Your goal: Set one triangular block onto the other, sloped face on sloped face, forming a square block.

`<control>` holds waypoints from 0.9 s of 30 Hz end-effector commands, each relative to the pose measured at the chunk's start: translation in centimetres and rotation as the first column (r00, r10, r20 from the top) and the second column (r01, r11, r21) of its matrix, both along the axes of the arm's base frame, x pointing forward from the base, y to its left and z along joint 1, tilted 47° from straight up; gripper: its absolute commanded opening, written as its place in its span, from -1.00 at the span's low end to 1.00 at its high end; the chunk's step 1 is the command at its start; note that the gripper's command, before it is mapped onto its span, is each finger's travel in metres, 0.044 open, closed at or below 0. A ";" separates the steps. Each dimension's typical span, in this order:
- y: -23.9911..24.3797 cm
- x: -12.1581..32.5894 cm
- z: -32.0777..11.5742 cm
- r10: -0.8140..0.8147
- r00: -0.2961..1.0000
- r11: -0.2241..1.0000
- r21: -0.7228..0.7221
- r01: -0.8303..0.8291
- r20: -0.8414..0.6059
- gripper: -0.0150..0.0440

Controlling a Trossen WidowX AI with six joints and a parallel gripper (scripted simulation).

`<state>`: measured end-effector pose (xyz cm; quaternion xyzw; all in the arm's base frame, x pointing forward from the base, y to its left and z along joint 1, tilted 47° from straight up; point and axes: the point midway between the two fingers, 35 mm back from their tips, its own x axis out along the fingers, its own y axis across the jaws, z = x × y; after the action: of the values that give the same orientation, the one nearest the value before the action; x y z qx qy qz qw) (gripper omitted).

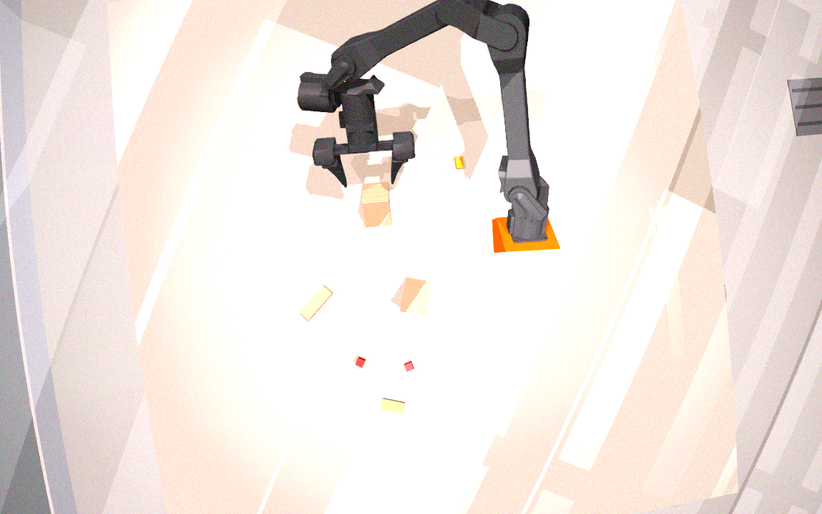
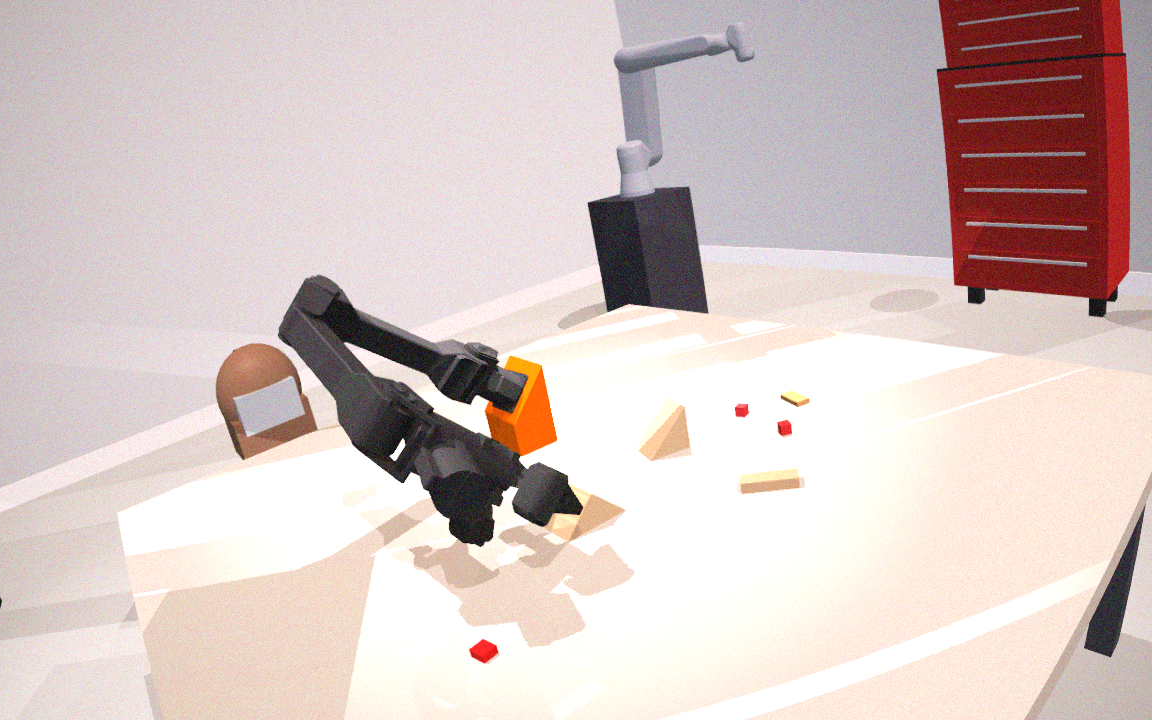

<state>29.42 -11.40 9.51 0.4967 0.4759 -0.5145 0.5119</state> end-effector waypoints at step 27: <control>-0.1 -0.8 -5.2 -0.001 1.000 1.000 0.007 0.001 -0.020 0.04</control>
<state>28.61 -11.48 4.22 0.4932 0.4832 -0.5182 0.5047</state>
